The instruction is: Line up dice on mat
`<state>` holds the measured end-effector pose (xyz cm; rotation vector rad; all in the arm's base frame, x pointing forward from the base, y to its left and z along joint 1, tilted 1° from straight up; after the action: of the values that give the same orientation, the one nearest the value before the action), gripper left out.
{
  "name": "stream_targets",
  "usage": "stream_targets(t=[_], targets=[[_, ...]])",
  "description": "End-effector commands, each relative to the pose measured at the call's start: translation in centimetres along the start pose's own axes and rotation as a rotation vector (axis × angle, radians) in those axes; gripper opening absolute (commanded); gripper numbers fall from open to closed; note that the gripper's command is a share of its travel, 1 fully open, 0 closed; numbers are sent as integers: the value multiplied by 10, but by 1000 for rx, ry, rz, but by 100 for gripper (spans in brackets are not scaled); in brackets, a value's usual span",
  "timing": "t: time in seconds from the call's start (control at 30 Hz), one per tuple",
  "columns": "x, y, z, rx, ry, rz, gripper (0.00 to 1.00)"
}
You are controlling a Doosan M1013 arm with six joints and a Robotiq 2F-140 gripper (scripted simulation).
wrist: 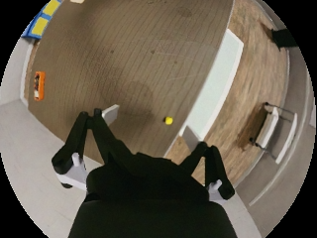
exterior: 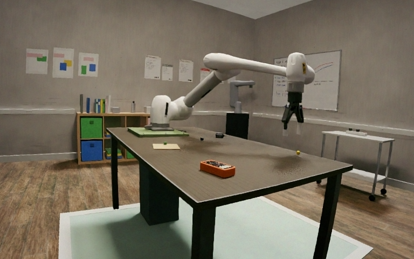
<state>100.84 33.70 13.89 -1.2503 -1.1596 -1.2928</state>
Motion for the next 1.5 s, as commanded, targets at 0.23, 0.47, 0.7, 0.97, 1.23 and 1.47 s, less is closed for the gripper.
stream_targets(t=[0.23,0.47,0.7,0.97,1.23,1.47], targets=[[-8,3,58,151,-1,9,27],[-8,3,58,151,-1,9,27],[-8,3,58,151,-1,9,27],[-8,3,58,151,-1,9,27],[-8,3,58,151,-1,9,27],[-9,3,58,151,-1,9,27]])
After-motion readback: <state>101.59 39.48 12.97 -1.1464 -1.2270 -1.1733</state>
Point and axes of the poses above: the point where the finger pads meet when closed, its own x axis back along the fingers, its own z axis across the jaws, y = z × x, the point moved 3 cm from there along x, back along the fingers, and after that the axes turned 12 degrees about -x, right-handed, at the moved point
